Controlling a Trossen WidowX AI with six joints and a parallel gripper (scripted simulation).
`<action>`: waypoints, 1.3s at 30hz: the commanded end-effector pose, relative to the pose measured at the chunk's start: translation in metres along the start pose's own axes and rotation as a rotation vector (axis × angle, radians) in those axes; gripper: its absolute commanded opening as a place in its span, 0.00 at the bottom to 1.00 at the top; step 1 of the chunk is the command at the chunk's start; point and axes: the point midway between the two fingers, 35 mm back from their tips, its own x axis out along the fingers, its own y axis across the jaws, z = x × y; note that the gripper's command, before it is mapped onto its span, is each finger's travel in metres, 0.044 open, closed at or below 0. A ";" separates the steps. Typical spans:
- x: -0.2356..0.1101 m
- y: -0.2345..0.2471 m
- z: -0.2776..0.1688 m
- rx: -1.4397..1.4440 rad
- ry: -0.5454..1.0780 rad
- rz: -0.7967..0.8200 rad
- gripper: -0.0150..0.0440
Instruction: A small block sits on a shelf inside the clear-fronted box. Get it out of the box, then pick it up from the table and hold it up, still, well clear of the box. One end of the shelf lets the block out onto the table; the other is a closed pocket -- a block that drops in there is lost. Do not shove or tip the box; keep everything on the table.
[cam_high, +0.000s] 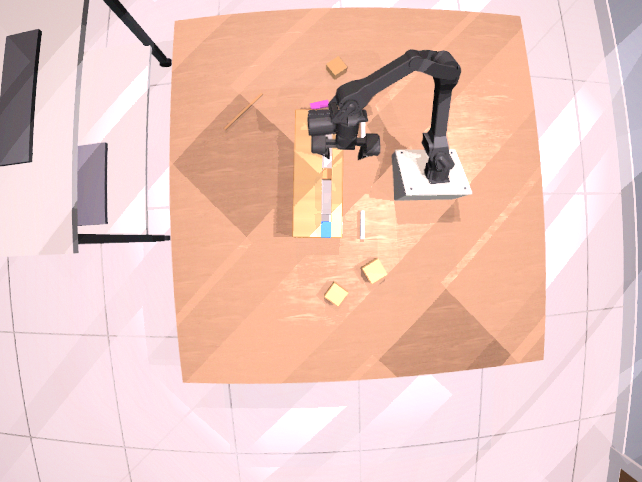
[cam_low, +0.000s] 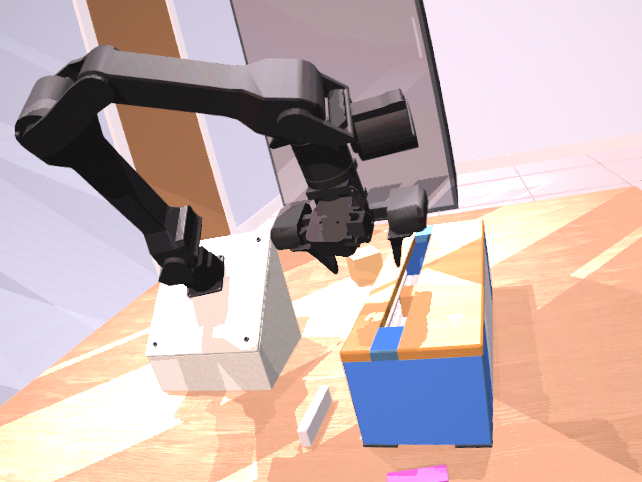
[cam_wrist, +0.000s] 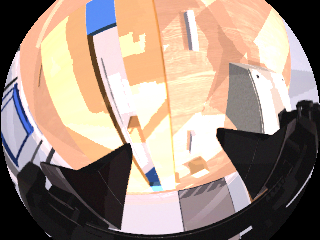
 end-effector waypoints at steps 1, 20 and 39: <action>0.007 -0.002 0.003 -0.003 -0.007 -0.007 0.93; 0.037 0.000 0.012 -0.002 -0.007 -0.007 0.93; 0.066 -0.003 0.023 -0.003 -0.010 -0.007 0.93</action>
